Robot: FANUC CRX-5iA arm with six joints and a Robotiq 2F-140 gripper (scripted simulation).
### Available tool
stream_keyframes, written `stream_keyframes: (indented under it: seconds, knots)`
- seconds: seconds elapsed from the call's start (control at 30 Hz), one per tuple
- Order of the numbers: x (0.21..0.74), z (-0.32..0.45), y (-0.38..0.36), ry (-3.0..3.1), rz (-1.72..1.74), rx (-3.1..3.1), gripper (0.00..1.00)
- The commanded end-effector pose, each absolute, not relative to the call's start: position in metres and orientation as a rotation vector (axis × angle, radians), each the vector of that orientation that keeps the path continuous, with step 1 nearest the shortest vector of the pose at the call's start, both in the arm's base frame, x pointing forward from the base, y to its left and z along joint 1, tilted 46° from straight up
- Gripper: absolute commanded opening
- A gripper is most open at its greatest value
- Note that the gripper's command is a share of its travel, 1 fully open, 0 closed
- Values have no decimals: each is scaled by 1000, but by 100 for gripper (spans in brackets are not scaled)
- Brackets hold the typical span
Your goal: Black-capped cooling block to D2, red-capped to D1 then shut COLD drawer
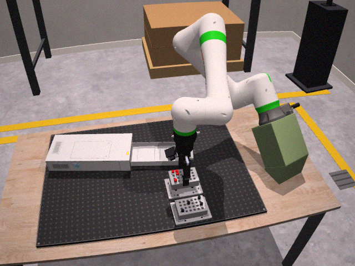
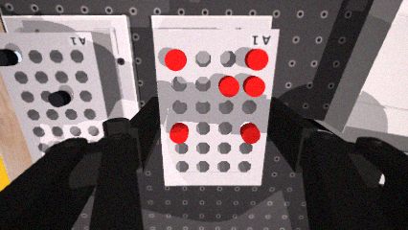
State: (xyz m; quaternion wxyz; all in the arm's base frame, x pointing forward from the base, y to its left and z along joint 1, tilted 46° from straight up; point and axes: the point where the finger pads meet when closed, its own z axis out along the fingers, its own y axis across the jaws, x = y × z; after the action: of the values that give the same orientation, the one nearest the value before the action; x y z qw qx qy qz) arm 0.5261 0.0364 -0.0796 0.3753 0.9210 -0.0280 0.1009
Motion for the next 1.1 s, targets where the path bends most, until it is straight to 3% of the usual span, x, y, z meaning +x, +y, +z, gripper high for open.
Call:
stream_keyframes:
  seconds: [0.0,1.07]
  knots:
    - [527,-81,36,-70,261,2358,10]
    - [529,-87,30,-70,261,2358,10]
